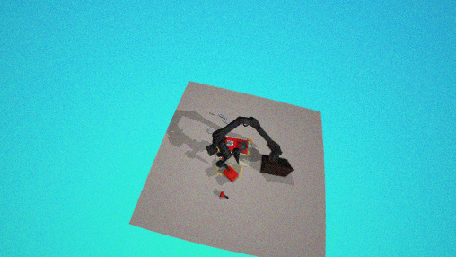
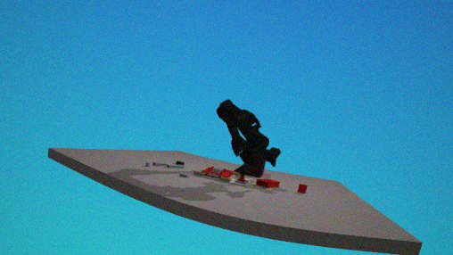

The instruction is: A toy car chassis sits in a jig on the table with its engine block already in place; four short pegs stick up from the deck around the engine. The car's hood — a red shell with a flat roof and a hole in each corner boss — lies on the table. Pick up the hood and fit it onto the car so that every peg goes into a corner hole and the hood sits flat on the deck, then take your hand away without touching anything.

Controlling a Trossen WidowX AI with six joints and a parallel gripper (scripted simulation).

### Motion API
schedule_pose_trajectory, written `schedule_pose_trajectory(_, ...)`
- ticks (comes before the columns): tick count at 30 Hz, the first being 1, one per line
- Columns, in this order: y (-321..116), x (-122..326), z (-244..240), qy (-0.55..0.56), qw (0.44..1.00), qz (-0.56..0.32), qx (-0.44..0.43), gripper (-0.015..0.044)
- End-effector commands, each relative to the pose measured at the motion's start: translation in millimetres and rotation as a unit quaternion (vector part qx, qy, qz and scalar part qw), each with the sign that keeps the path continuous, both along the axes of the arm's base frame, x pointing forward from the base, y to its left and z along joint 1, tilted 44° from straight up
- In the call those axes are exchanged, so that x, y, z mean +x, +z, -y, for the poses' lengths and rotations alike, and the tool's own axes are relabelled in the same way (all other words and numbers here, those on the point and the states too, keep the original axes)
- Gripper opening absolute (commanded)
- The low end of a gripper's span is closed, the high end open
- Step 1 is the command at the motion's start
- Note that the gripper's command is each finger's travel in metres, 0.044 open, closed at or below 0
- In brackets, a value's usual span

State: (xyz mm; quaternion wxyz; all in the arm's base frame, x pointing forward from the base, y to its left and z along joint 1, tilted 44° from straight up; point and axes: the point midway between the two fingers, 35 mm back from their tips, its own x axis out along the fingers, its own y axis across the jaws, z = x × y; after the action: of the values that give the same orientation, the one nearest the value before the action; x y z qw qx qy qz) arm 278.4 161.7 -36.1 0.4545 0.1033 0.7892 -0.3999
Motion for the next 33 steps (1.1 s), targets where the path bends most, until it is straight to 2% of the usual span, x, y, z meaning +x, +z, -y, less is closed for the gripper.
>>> schedule_pose_trajectory(1, -11, -9, -6, 0.077, 0.994, 0.050, -0.059, 0.0440)
schedule_pose_trajectory(7, -25, -14, -14, 0.199, 0.953, 0.168, -0.154, 0.0440)
schedule_pose_trajectory(12, -27, -16, -24, 0.268, 0.907, 0.256, -0.200, 0.0440)
schedule_pose_trajectory(33, -33, -13, -20, 0.271, 0.905, 0.260, -0.201, 0.0440)
